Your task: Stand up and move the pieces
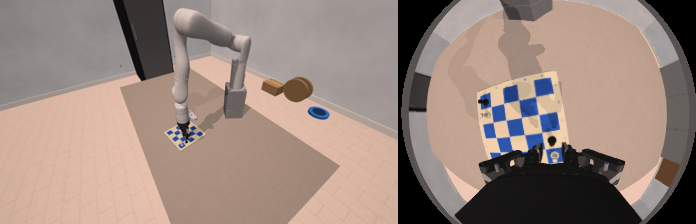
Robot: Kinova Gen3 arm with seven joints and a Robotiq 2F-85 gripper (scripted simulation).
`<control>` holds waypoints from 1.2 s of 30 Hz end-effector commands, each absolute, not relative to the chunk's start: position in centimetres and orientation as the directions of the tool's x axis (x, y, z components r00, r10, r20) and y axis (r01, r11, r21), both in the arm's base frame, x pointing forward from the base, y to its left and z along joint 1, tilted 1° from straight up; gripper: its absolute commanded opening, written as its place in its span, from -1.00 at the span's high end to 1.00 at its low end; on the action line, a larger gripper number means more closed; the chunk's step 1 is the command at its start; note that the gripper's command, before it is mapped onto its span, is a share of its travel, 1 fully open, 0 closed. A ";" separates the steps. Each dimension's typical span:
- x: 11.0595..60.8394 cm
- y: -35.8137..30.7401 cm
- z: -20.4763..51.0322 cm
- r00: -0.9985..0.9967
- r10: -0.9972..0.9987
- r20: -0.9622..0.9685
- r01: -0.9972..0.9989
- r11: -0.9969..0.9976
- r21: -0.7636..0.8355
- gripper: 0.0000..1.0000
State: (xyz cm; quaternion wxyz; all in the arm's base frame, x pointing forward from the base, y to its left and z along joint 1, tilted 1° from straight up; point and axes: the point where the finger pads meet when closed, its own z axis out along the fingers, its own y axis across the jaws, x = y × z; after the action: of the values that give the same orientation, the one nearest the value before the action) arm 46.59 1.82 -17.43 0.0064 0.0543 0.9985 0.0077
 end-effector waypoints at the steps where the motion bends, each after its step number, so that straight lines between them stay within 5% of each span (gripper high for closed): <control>1: 46.5 1.8 -17.8 -0.994 0.109 -0.010 0.109 0.994 0.015 0.33; 36: 46.5 1.8 -18.2 -0.994 0.109 -0.010 0.109 0.994 0.015 0.33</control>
State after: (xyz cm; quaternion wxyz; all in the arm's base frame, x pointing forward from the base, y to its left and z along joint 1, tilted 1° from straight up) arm 46.44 1.77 -18.23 0.0043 0.0546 0.9985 0.0073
